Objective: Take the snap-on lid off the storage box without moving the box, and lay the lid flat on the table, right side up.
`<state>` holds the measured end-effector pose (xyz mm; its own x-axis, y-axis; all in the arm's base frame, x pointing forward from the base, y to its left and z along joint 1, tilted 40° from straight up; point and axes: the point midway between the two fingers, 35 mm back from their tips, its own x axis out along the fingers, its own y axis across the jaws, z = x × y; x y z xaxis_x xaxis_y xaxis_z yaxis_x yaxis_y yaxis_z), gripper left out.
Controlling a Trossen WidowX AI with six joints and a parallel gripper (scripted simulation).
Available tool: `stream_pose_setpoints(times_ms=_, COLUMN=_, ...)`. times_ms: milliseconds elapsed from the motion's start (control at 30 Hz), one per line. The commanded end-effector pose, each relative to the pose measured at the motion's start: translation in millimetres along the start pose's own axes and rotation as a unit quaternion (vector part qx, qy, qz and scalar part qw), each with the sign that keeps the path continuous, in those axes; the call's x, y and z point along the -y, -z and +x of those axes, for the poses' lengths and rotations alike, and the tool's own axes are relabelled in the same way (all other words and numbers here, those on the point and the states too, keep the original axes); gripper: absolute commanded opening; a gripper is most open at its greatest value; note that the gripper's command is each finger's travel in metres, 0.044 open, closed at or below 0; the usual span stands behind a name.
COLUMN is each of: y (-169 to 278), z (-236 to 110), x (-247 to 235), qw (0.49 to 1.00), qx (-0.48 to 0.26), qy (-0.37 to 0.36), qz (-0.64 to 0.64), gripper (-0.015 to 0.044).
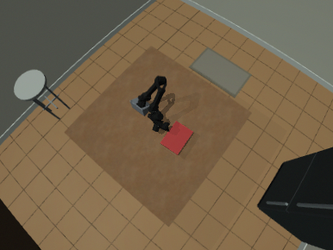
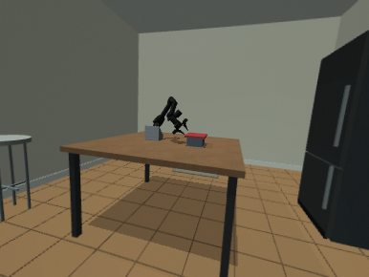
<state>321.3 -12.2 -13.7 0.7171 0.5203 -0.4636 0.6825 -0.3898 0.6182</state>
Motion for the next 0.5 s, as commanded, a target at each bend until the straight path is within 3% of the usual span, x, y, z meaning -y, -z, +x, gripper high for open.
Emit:
stream_pose_setpoints(times_ms=0, y=0, z=6, x=1, qw=1.0, qx=0.001, qy=0.0, qz=0.001, gripper=0.0235)
stream_pose_setpoints(times_ms=467, y=2, z=29, x=2, qw=1.0, qx=-0.002, qy=-0.003, qz=0.003, gripper=0.0235)
